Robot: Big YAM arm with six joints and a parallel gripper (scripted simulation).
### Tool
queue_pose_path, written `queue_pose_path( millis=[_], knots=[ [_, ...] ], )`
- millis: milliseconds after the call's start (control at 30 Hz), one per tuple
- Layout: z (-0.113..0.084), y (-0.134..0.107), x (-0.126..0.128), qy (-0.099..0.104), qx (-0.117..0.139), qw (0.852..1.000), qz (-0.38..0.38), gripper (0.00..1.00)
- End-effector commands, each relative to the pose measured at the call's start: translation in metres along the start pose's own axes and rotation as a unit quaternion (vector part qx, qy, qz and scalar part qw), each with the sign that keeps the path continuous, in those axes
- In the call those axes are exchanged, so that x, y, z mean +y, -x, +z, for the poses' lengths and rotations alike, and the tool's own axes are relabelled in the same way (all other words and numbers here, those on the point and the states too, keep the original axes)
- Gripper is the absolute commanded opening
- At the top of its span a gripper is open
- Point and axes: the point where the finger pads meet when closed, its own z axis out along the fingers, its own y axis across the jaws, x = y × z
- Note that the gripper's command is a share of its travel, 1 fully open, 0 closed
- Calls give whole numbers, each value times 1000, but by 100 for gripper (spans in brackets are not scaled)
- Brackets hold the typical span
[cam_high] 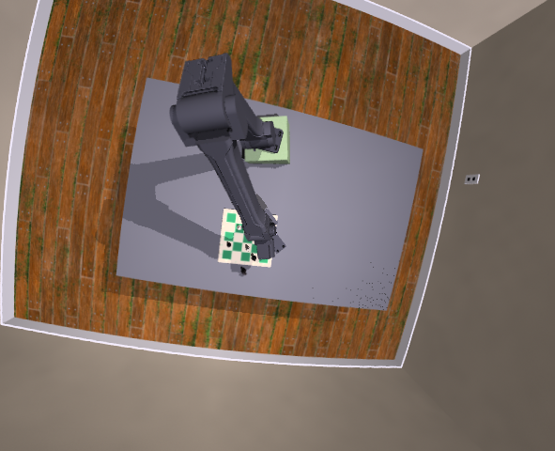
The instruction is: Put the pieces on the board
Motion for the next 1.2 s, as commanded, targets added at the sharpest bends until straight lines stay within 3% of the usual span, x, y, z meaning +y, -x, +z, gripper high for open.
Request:
queue_pose_path(
  millis=[0,1167],
  knots=[
    [-4,7,0,-10,-14,1000,-4,0],
    [-8,11,-3,-13,-19,1000,1,0]
  ],
)
